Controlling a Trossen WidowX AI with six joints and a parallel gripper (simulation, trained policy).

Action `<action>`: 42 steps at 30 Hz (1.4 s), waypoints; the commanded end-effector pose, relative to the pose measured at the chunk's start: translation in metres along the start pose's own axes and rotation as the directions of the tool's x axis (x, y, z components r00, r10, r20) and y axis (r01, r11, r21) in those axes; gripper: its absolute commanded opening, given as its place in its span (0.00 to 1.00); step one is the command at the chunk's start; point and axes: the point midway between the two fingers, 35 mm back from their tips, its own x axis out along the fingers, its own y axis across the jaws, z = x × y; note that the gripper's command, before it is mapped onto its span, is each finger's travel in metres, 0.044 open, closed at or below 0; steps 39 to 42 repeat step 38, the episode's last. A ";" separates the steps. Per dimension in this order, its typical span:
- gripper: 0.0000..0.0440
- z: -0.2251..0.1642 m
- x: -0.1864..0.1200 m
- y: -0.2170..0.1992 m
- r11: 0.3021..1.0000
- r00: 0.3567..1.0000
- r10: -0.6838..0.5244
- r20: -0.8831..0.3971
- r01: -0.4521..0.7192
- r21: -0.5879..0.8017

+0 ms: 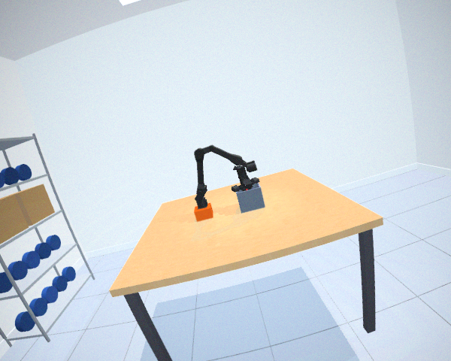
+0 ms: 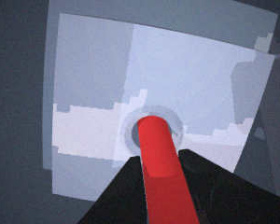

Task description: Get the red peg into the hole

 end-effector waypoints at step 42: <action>0.39 0.016 -0.053 0.022 0.992 0.955 0.091 -0.283 -0.061 0.111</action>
